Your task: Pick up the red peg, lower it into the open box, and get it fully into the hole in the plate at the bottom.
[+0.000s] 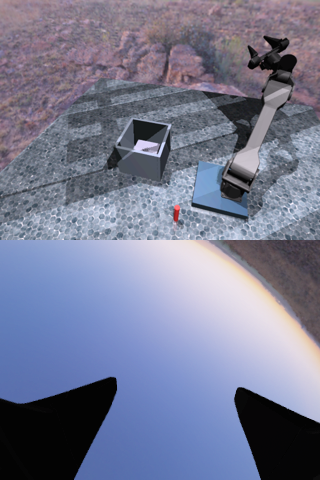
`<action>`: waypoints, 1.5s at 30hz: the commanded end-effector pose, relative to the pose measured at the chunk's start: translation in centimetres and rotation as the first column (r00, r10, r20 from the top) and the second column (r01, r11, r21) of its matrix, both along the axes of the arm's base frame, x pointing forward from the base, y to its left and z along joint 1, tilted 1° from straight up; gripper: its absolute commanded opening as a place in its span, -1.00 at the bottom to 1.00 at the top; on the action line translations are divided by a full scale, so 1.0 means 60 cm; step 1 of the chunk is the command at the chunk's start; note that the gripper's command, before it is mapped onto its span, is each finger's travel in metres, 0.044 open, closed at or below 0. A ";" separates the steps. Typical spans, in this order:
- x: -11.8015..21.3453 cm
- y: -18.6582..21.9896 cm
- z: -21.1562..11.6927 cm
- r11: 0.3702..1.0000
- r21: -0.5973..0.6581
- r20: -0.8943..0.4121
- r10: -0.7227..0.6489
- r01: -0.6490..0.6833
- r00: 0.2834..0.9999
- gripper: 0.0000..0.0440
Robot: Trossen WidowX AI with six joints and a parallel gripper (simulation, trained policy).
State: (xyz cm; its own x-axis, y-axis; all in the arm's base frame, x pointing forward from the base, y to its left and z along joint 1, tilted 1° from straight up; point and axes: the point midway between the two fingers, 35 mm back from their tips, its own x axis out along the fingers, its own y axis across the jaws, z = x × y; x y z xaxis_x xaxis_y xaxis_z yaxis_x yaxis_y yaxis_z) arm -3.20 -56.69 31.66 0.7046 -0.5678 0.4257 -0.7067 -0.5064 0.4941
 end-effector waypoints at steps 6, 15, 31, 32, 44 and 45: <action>0.024 -0.023 -0.002 0.997 0.080 0.053 -0.004 0.000 0.999 1.00; 0.098 -0.034 0.052 0.977 0.198 0.189 0.047 -0.085 0.981 1.00; 0.248 -0.001 0.184 0.895 0.347 0.409 0.125 -0.281 0.904 1.00; 0.257 0.003 0.191 0.887 0.356 0.424 0.128 -0.295 0.896 1.00; 0.355 0.056 0.258 0.742 0.452 0.618 0.139 -0.494 0.774 1.00; 0.363 0.061 0.262 0.726 0.458 0.635 0.137 -0.513 0.761 1.00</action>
